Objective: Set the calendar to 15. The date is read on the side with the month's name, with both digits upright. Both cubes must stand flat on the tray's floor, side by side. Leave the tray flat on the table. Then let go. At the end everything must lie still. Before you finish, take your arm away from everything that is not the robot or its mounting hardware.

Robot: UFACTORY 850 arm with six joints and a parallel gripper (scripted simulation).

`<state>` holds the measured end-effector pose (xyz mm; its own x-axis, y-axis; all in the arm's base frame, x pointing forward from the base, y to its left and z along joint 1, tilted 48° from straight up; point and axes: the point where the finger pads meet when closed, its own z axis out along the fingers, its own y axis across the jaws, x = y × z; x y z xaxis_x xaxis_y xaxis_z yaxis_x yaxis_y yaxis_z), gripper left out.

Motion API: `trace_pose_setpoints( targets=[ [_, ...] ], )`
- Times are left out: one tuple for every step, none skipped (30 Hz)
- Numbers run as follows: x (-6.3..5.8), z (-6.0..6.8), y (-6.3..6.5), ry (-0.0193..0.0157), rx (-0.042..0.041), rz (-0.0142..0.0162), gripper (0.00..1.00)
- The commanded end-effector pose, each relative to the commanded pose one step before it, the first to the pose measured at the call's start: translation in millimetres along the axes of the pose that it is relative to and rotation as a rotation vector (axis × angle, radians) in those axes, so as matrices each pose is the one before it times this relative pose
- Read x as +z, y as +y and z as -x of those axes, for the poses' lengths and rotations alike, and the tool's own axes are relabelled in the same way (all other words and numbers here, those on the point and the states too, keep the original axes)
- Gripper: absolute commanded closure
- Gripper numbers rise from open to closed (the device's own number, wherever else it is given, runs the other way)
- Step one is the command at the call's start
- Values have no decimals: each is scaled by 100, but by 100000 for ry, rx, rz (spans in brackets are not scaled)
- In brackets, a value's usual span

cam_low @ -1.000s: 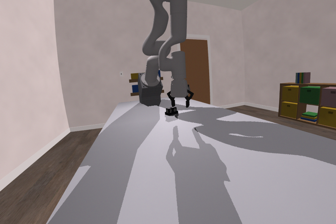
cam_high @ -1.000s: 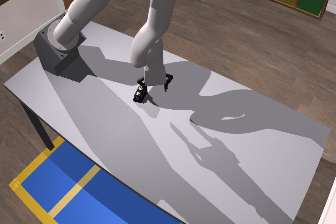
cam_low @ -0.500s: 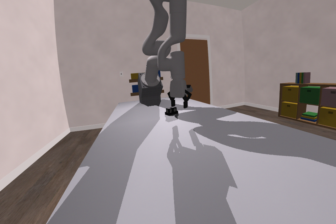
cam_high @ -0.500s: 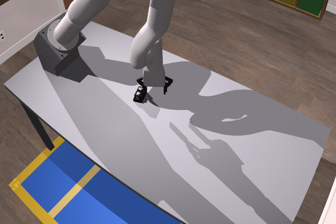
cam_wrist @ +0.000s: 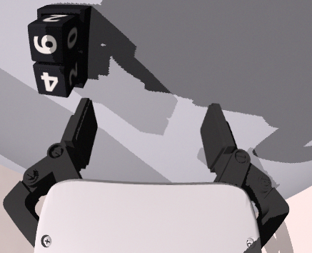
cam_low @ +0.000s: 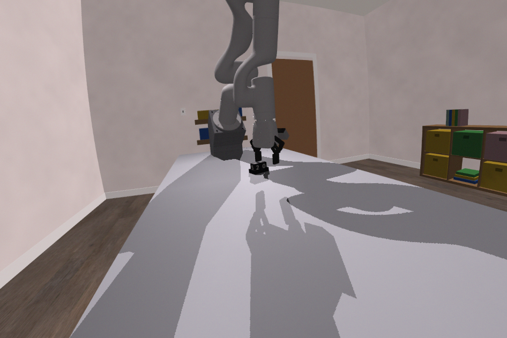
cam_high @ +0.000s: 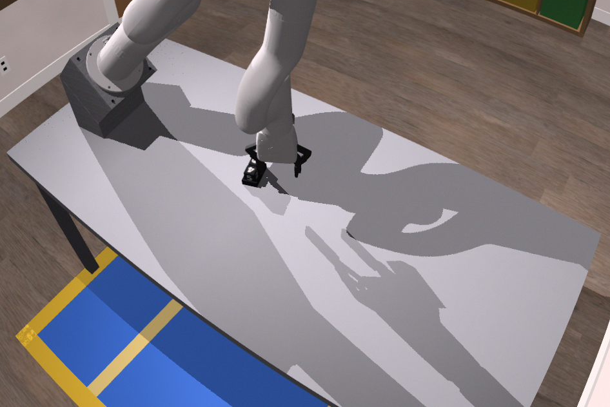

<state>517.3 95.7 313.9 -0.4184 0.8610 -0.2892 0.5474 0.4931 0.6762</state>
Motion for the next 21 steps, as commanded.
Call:
trace_pose_setpoints(
  targets=[
    [-16,261,12,1051,12719,668,0],
    [0,60,-3,0,3734,-1,0],
    [0,0,0,0,0,0,0],
    [0,0,0,0,0,0,0],
    [0,61,-1,0,3803,-1,0],
    [0,148,6,0,2949,1,0],
    [0,453,29,0,0,0,0],
    [0,409,26,0,0,0,0],
    [0,353,22,0,0,-1,0],
    [0,288,19,0,0,0,0],
    [0,219,15,0,0,1,0],
    [0,149,10,0,0,0,0],
    [0,86,5,0,0,-2,0],
    [0,35,2,0,0,-1,0],
    [0,5,0,0,0,0,0],
    [0,1,0,0,43,0,0],
    [0,4,0,0,273,0,0],
    [0,11,1,0,670,0,0],
    [0,19,2,0,1170,0,0],
    [0,0,0,0,0,0,0],
    [0,0,0,0,0,0,0]
  ],
)
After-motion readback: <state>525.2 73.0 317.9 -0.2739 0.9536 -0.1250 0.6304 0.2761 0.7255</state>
